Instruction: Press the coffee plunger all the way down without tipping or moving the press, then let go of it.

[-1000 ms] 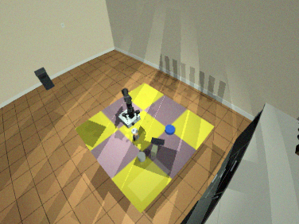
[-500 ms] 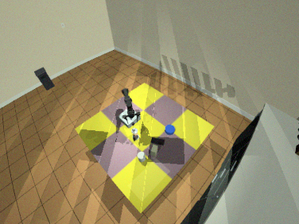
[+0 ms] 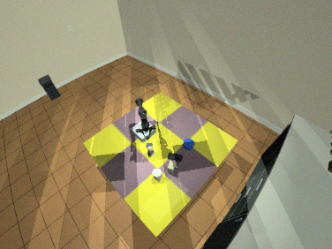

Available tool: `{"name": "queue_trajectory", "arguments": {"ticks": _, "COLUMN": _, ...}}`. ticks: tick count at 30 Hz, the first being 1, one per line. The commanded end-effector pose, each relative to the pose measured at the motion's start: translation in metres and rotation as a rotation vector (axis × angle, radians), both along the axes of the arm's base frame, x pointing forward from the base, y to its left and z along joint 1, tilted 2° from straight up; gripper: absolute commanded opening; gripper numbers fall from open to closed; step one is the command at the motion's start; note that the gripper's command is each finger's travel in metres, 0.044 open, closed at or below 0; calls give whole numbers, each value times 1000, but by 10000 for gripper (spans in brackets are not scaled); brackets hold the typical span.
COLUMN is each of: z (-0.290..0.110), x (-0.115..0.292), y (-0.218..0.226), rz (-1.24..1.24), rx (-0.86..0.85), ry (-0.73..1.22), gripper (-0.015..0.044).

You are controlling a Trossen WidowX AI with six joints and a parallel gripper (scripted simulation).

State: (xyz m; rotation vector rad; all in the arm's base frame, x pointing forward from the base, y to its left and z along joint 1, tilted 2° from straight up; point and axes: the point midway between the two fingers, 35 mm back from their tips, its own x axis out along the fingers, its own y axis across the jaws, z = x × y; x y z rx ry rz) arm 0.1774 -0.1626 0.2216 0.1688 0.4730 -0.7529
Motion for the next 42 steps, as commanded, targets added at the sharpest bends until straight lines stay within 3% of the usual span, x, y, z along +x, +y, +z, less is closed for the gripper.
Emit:
{"name": "queue_trajectory", "arguments": {"ticks": 1, "z": -1, "x": 1, "y": 0, "rz": 4, "rx": 2, "ry": 5, "gripper": 125}}
{"name": "queue_trajectory", "arguments": {"ticks": 42, "z": -52, "x": 8, "y": -8, "rz": 4, "rx": 2, "ry": 4, "gripper": 125}}
